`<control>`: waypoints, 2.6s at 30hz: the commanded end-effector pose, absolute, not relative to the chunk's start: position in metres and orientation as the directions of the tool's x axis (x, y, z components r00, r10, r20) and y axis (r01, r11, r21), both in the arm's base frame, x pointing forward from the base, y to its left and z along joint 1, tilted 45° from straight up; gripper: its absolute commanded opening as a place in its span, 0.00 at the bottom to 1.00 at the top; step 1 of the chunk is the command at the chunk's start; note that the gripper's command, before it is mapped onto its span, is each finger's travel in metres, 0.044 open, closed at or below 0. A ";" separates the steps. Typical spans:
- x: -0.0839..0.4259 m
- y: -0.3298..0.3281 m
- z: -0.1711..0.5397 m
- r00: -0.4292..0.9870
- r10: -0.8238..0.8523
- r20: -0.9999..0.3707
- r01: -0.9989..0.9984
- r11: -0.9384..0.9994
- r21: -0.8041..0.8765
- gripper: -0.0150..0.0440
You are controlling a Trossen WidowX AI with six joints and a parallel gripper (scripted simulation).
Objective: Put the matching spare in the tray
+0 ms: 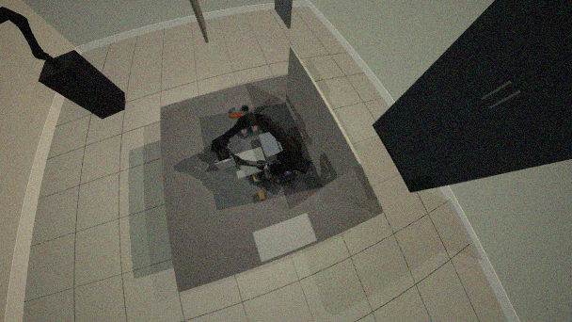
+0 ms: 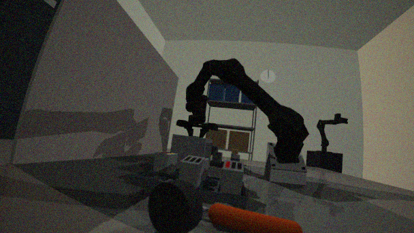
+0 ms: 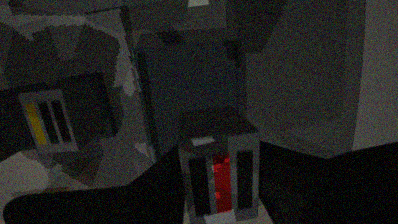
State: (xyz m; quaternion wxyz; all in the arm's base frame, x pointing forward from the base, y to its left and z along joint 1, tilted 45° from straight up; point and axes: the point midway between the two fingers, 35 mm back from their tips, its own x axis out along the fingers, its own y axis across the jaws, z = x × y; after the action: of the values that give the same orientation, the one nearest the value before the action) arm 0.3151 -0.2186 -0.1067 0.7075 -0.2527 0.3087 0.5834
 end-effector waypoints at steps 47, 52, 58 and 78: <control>0.316 -0.190 -0.132 0.131 0.676 -0.725 -0.980 0.199 0.008 0.25; 0.316 -0.187 -0.134 0.131 0.676 -0.725 -0.980 0.198 0.008 0.25; 0.316 -0.184 -0.137 0.131 0.677 -0.724 -0.980 0.198 0.008 0.25; 0.317 -0.182 -0.139 0.130 0.673 -0.728 -0.982 0.191 0.002 0.79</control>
State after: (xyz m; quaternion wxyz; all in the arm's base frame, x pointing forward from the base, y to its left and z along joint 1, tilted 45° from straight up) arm 0.3166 -0.1816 -0.1396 0.7081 -0.2513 0.3067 0.5842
